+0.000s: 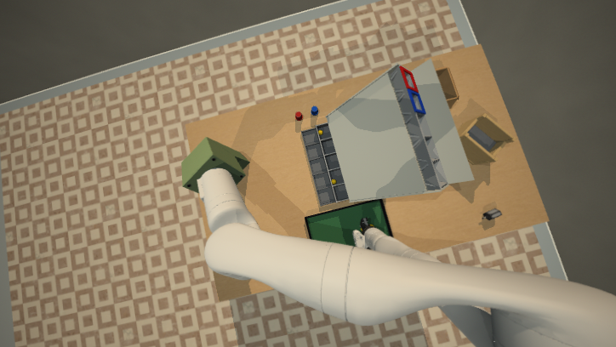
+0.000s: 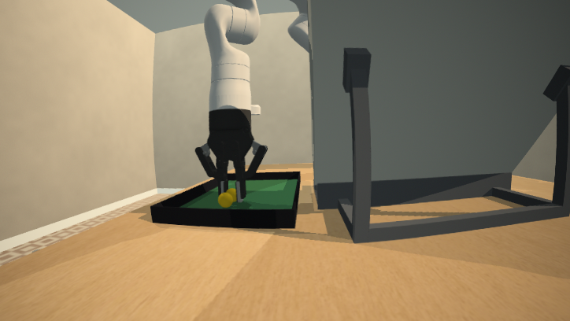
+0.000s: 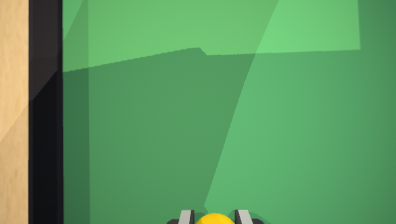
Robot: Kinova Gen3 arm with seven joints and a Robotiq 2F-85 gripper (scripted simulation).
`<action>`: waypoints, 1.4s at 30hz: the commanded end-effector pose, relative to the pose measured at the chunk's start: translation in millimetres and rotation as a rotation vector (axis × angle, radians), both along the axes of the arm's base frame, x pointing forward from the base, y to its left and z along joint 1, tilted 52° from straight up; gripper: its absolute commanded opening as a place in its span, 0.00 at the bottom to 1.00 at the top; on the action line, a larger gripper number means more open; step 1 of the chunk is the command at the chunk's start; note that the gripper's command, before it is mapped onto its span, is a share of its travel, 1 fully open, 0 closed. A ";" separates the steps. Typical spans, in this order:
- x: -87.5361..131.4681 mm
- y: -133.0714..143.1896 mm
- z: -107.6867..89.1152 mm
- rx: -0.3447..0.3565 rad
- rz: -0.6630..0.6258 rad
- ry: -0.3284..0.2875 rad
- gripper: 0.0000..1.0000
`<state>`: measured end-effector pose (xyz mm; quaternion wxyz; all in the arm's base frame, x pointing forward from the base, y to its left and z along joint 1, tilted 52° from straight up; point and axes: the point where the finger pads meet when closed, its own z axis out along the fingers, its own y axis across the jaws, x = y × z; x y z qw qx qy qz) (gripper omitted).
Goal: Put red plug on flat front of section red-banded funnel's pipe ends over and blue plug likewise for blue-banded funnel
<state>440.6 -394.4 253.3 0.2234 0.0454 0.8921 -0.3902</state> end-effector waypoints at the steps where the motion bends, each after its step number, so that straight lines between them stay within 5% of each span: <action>1: 0.3 0.2 0.4 0.000 0.001 -0.001 0.00; 5: 0.3 0.2 0.4 0.000 0.001 -0.001 0.00; 6: -25.6 49.1 43.3 0.000 0.001 -0.001 0.00; 16: -49.3 93.8 82.6 0.000 0.001 -0.001 0.00; 39: -48.9 94.7 82.2 -0.006 0.015 -0.012 0.00; 40: -116.4 113.5 78.4 -0.007 0.014 -0.011 0.00; 42: -118.2 114.1 78.3 -0.007 0.014 -0.011 0.00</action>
